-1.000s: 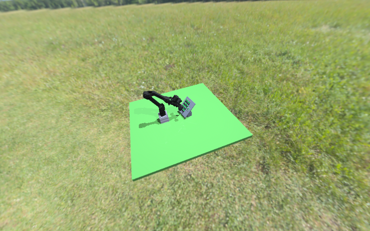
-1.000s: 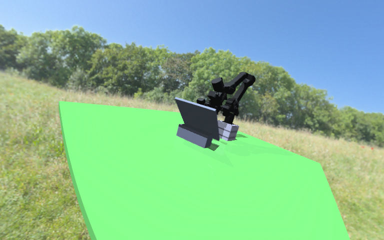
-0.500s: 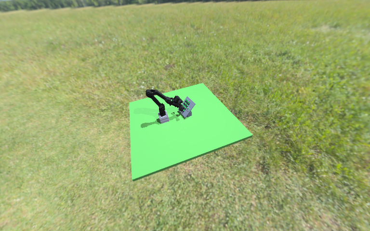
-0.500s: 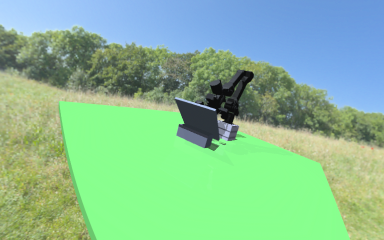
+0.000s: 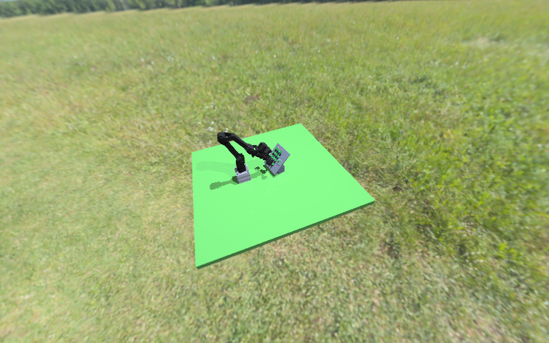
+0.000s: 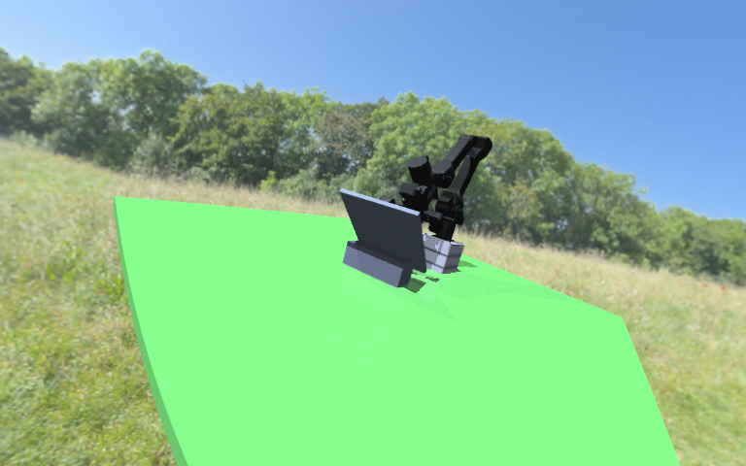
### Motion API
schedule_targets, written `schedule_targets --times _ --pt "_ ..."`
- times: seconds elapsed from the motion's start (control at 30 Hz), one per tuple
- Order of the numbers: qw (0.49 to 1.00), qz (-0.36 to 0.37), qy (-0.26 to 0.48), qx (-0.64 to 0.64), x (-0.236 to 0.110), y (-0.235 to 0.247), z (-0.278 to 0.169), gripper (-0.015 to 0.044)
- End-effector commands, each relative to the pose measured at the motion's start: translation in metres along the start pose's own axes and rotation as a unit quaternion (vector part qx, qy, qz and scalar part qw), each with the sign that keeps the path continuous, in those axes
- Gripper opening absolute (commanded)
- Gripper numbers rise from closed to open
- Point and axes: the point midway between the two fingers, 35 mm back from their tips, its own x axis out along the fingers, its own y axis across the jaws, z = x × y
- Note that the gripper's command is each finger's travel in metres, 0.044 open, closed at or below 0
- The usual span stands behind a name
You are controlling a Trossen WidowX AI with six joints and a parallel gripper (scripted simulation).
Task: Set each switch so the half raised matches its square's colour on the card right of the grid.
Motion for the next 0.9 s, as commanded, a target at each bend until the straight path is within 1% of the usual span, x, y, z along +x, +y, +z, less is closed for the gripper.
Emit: schedule_targets --times 0.0,0.87 --pt "1.0 -0.002 0.001 0.002 0.0005 -0.0004 -0.0004 0.0" --pt "1.0 -0.002 0.001 0.002 0.0028 -0.0004 -0.0005 0.0"
